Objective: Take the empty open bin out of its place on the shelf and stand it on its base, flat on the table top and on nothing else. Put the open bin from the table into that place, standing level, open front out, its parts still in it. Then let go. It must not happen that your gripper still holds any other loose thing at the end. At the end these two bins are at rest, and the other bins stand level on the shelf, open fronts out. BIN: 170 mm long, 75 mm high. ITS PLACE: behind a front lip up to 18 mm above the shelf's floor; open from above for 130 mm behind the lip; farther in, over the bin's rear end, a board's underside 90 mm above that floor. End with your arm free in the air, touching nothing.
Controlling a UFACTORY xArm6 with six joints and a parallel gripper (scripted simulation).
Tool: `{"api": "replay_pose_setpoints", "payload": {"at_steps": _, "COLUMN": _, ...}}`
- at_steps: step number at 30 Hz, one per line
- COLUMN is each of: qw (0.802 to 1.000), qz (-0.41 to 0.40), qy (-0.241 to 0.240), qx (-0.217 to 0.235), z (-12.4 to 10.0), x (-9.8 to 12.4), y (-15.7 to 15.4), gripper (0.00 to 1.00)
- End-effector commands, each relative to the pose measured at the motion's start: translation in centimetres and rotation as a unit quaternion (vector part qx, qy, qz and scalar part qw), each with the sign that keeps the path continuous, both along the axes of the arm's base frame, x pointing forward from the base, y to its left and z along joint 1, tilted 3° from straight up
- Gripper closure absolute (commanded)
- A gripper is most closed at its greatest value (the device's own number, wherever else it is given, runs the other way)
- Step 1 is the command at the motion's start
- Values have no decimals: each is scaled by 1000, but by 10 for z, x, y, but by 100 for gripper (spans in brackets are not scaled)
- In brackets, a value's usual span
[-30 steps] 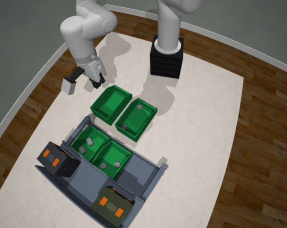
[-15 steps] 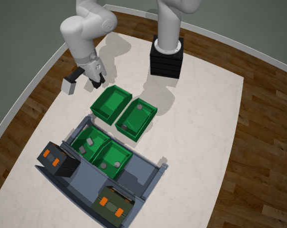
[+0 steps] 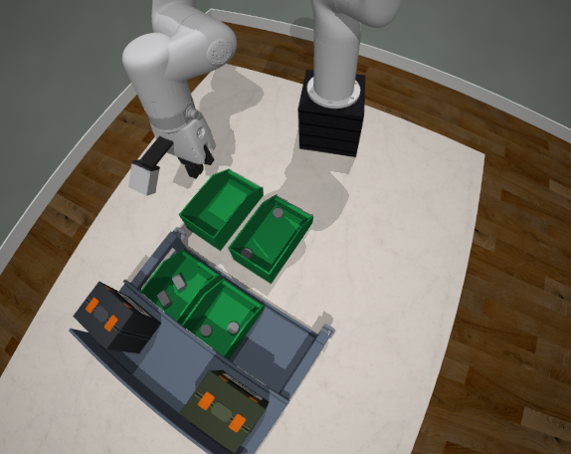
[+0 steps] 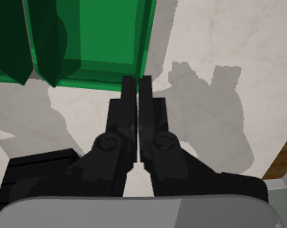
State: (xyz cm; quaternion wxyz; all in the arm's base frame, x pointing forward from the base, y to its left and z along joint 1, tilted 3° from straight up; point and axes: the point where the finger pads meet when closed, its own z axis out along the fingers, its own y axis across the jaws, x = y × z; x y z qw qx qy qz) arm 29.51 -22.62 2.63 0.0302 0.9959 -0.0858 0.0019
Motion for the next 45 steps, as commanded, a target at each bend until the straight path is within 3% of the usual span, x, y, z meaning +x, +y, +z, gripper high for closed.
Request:
{"api": "replay_pose_setpoints", "payload": {"at_steps": 1, "qw": 994, "qz": 106, "qy": 3, "qx": 2, "z": 1, "x": 5, "y": 8, "gripper": 100}}
{"api": "replay_pose_setpoints", "payload": {"at_steps": 3, "qw": 994, "qz": 106, "qy": 3, "qx": 2, "z": 1, "x": 5, "y": 8, "gripper": 100}}
{"api": "replay_pose_setpoints", "payload": {"at_steps": 9, "qw": 960, "qz": 280, "qy": 15, "qx": 0, "z": 2, "x": 13, "y": 25, "gripper": 100}}
{"api": "replay_pose_setpoints", "payload": {"at_steps": 13, "qw": 926, "qz": 377, "qy": 23, "qx": -4, "z": 2, "x": 19, "y": 39, "gripper": 100}}
{"api": "replay_pose_setpoints", "payload": {"at_steps": 18, "qw": 869, "qz": 494, "qy": 34, "qx": -10, "z": 2, "x": 26, "y": 59, "gripper": 100}}
{"api": "replay_pose_setpoints", "payload": {"at_steps": 20, "qw": 869, "qz": 494, "qy": 34, "qx": -10, "z": 2, "x": 26, "y": 59, "gripper": 100}}
{"api": "replay_pose_setpoints", "payload": {"at_steps": 21, "qw": 828, "qz": 559, "qy": 39, "qx": -11, "z": 3, "x": 27, "y": 63, "gripper": 100}}
{"api": "replay_pose_setpoints", "payload": {"at_steps": 26, "qw": 758, "qz": 650, "qy": 50, "qx": -16, "z": 3, "x": 33, "y": 82, "gripper": 100}}
{"api": "replay_pose_setpoints", "payload": {"at_steps": 35, "qw": 587, "qz": 807, "qy": 68, "qx": -23, "z": 3, "x": 38, "y": 109, "gripper": 100}}
{"api": "replay_pose_setpoints", "payload": {"at_steps": 37, "qw": 587, "qz": 807, "qy": 68, "qx": -23, "z": 3, "x": 38, "y": 109, "gripper": 100}}
{"api": "replay_pose_setpoints", "payload": {"at_steps": 38, "qw": 524, "qz": 848, "qy": 72, "qx": -23, "z": 3, "x": 38, "y": 111, "gripper": 100}}
{"api": "replay_pose_setpoints", "payload": {"at_steps": 41, "qw": 469, "qz": 879, "qy": 76, "qx": -24, "z": 4, "x": 39, "y": 116, "gripper": 100}}
{"api": "replay_pose_setpoints", "payload": {"at_steps": 45, "qw": 379, "qz": 922, "qy": 81, "qx": -25, "z": 4, "x": 40, "y": 120, "gripper": 100}}
